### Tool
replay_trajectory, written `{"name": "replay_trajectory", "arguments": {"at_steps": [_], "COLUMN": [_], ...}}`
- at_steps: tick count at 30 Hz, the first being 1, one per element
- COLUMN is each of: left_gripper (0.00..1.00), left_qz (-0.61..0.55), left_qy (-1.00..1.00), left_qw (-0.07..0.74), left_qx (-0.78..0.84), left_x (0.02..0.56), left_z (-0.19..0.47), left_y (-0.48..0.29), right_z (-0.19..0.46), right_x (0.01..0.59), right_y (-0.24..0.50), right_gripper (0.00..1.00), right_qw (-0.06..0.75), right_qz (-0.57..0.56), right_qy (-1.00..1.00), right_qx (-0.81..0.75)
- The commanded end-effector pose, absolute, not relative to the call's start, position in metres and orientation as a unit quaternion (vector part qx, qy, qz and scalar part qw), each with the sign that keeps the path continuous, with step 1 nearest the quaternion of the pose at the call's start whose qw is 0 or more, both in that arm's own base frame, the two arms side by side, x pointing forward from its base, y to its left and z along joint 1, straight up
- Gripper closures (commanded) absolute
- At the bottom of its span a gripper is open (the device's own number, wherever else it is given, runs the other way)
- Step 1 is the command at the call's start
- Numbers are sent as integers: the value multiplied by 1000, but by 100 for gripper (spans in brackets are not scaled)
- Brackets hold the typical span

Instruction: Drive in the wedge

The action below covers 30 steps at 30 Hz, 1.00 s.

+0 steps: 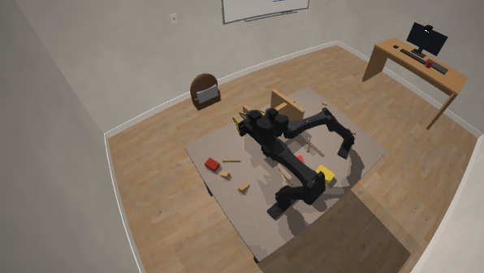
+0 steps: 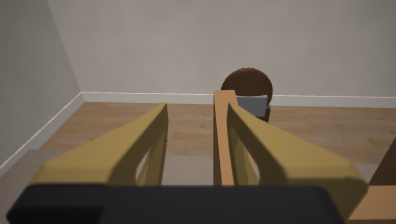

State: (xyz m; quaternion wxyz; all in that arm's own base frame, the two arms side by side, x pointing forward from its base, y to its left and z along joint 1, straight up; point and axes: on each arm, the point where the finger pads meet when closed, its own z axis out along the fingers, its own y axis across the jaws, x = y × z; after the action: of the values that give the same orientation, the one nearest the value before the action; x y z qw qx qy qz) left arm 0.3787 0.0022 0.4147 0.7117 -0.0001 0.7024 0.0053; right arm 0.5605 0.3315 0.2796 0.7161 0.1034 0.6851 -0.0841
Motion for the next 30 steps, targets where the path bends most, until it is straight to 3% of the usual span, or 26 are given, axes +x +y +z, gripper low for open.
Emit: {"name": "replay_trajectory", "arguments": {"at_steps": [1, 30], "left_gripper": [58, 58], "left_qz": [3, 3], "left_qy": [678, 678], "left_qw": [735, 735], "left_qx": [-1, -1], "left_x": [370, 370], "left_z": [444, 444], "left_y": [2, 2], "right_z": [337, 390], "right_x": [553, 546], "right_y": [329, 321], "right_gripper": [64, 64], "right_qw": [731, 738], "right_qz": [-61, -51], "right_qy": [669, 659], "right_qx": [121, 136]}}
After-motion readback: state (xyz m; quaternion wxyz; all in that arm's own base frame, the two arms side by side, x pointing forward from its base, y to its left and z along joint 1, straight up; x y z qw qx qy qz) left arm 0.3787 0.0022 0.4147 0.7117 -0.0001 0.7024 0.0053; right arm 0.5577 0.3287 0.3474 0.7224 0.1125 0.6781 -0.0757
